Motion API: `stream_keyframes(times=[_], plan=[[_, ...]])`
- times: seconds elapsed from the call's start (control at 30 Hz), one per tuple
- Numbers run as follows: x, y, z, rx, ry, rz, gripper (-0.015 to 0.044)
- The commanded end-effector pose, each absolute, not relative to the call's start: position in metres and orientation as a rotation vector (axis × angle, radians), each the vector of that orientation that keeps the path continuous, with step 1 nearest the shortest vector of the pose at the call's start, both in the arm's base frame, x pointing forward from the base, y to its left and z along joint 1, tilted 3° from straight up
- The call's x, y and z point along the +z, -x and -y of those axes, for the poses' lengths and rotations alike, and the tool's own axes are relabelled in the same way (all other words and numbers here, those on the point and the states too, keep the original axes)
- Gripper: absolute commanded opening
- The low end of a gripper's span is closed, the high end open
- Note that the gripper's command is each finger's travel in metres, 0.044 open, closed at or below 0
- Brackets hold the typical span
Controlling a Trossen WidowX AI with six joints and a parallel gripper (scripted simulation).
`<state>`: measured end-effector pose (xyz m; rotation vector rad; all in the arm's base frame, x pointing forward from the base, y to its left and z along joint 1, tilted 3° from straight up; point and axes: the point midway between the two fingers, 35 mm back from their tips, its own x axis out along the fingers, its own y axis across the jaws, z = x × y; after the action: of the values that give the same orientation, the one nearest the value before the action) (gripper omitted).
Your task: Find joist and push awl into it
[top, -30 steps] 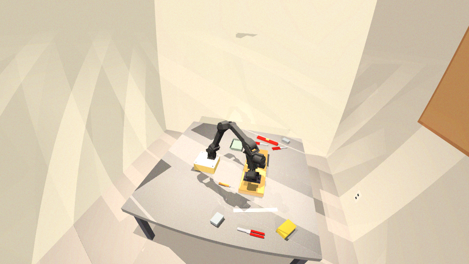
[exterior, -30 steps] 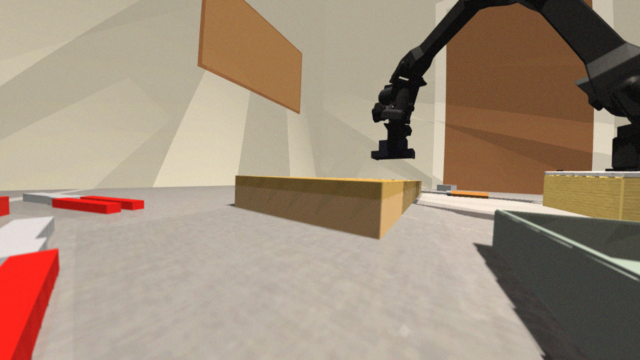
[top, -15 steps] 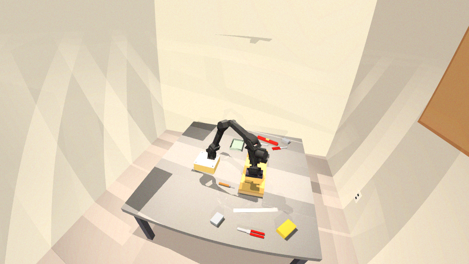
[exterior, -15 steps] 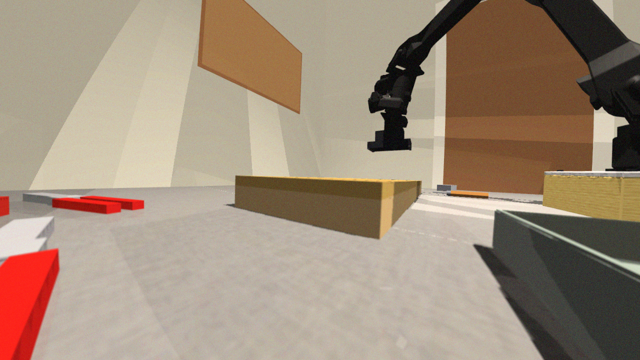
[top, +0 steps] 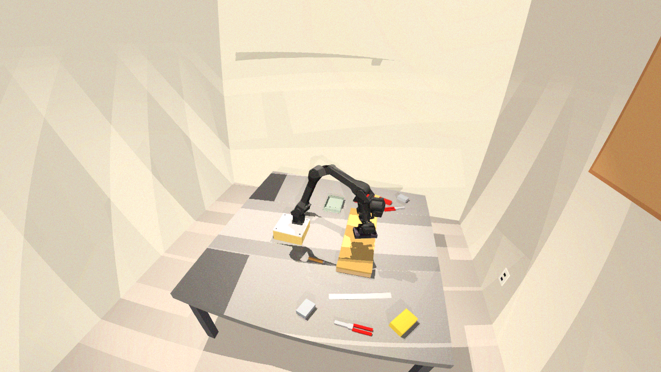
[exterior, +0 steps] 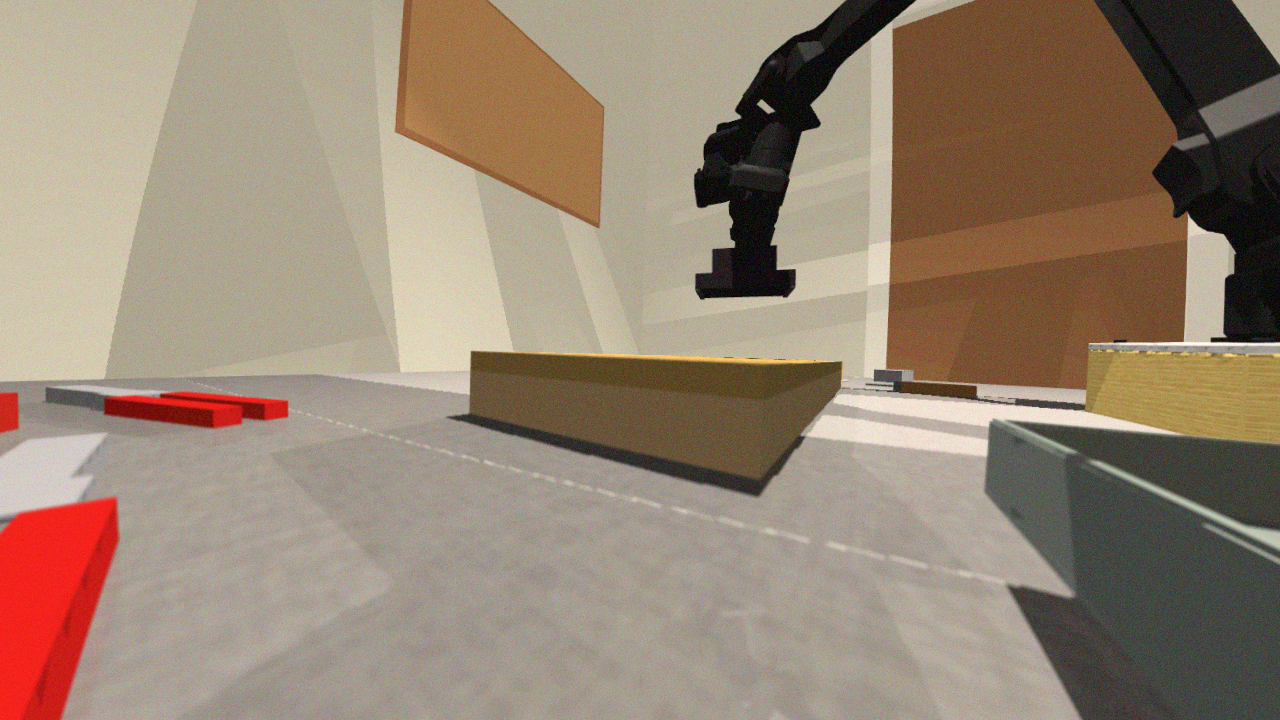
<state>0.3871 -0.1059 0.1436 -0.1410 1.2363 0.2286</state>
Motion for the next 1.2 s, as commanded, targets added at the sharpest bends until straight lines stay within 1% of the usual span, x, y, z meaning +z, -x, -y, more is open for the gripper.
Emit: stream_keyframes(times=[0.0,0.57,1.17], plan=[[0.148,-0.391,0.078,0.277,0.189,-1.22,0.0],[0.144,-0.384,-0.037,0.516,0.374,-1.187,0.0],[0.14,-0.343,-0.148,0.768,0.566,-1.129,0.0]])
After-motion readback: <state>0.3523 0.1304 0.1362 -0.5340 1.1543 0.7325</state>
